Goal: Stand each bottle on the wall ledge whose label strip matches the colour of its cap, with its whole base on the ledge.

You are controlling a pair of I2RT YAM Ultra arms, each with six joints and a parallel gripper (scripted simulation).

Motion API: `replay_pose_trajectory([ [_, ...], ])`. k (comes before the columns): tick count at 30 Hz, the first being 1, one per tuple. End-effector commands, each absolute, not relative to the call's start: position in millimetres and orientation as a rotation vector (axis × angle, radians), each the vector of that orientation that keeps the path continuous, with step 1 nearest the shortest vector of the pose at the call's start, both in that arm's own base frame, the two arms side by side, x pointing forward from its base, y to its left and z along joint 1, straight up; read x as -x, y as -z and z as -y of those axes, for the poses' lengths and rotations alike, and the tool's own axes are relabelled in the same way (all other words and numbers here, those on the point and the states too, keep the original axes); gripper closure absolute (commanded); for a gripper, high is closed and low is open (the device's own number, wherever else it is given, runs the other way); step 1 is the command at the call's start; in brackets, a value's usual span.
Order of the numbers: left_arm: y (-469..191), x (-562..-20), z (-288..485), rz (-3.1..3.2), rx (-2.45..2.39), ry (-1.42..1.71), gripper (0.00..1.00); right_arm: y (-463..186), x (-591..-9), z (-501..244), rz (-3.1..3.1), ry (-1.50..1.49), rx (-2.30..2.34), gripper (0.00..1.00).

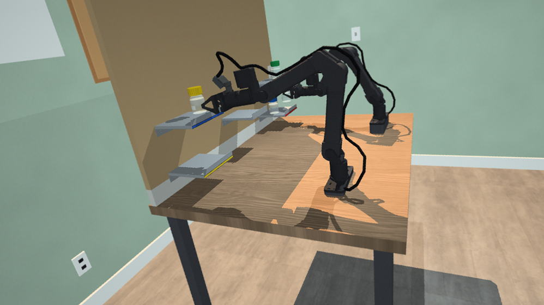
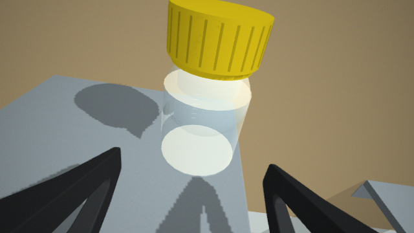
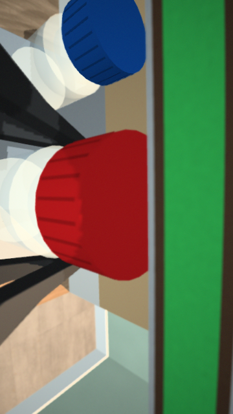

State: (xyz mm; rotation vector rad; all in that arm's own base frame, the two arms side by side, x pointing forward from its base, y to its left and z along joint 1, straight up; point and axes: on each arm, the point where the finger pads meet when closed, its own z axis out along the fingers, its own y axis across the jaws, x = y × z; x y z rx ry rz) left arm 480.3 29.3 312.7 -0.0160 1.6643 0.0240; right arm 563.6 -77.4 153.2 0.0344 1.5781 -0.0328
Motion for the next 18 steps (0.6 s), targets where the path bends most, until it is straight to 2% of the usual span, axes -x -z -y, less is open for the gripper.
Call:
replay_pose_trajectory([
  [1, -328.2, -484.7, -24.7, -1.575, 0.019, -0.019, 0.19, -177.3, -567.8, 77.0, -1.513, 0.041, -0.023, 0.48],
  [18, -341.4, -489.4, -23.9, -1.553, 0.018, -0.020, 0.19, -177.3, -567.8, 77.0, -1.513, 0.041, -0.023, 0.48],
])
